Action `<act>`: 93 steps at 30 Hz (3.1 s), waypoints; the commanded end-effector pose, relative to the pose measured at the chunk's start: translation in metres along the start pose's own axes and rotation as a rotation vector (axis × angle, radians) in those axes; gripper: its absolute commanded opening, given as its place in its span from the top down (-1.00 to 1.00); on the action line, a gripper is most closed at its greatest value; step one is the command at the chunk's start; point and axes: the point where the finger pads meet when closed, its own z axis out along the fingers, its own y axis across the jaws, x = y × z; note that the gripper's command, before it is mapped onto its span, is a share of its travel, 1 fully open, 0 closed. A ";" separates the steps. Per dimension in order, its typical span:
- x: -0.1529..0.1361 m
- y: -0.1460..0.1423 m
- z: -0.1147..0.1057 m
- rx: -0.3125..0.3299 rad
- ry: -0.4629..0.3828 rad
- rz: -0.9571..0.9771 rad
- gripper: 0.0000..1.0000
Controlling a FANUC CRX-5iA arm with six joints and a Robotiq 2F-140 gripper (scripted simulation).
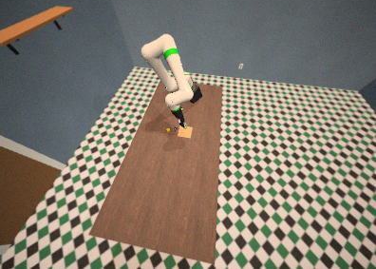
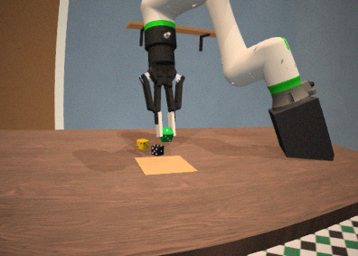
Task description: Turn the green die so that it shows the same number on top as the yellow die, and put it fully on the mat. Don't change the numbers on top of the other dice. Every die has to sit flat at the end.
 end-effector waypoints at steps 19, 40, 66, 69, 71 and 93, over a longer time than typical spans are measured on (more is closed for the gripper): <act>0.006 0.000 0.001 -0.001 -0.263 -0.002 0.68; 0.012 -0.002 0.003 0.005 -0.512 -0.004 0.68; 0.015 -0.002 0.013 0.005 -0.512 -0.004 0.68; 0.016 -0.002 0.017 0.005 -0.512 -0.004 0.68; 0.017 -0.002 0.020 0.005 -0.512 -0.004 0.68; 0.026 -0.002 0.053 0.005 -0.512 -0.004 0.68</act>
